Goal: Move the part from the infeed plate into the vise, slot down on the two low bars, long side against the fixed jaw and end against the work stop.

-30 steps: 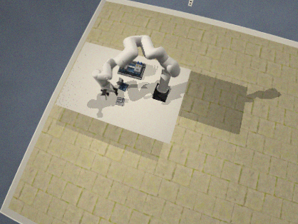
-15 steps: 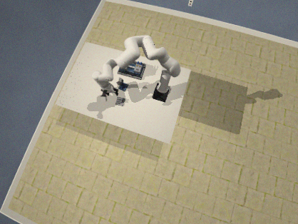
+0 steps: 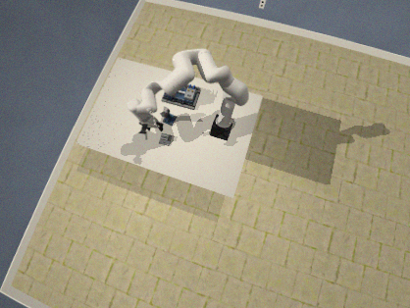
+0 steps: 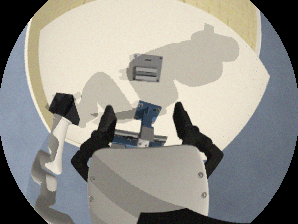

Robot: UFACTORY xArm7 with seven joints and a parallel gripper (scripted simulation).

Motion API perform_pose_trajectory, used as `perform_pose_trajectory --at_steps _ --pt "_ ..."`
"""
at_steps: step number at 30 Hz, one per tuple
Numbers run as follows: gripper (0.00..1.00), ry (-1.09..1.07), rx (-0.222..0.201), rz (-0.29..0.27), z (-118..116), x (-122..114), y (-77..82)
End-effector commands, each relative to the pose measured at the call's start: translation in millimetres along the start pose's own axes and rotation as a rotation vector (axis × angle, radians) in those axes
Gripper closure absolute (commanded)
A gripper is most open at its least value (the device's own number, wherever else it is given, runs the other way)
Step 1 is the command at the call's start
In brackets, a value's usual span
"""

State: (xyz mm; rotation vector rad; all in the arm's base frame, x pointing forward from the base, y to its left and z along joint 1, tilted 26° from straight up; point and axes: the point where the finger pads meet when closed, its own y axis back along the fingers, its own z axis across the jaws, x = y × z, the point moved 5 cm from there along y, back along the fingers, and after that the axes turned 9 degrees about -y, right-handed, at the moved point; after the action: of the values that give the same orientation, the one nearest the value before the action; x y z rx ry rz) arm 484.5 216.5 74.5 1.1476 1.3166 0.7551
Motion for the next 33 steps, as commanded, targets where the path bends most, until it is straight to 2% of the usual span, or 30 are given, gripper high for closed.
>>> perform_pose_trajectory --at_steps 1,11,13,24,25,33 --pt "0.0 -0.016 -0.02 -0.017 -2.9 2.5 5.0" --pt "0.0 -0.016 -0.02 -0.017 -2.9 2.5 5.0" --pt "0.0 -0.054 -0.058 -0.055 -10.0 5.6 12.4" --pt "0.0 -0.054 -0.058 -0.055 -10.0 5.6 12.4" --pt "0.0 -0.069 -0.073 -0.068 -12.7 6.8 15.5" --pt "0.0 -0.069 -0.073 -0.068 -12.7 6.8 15.5"
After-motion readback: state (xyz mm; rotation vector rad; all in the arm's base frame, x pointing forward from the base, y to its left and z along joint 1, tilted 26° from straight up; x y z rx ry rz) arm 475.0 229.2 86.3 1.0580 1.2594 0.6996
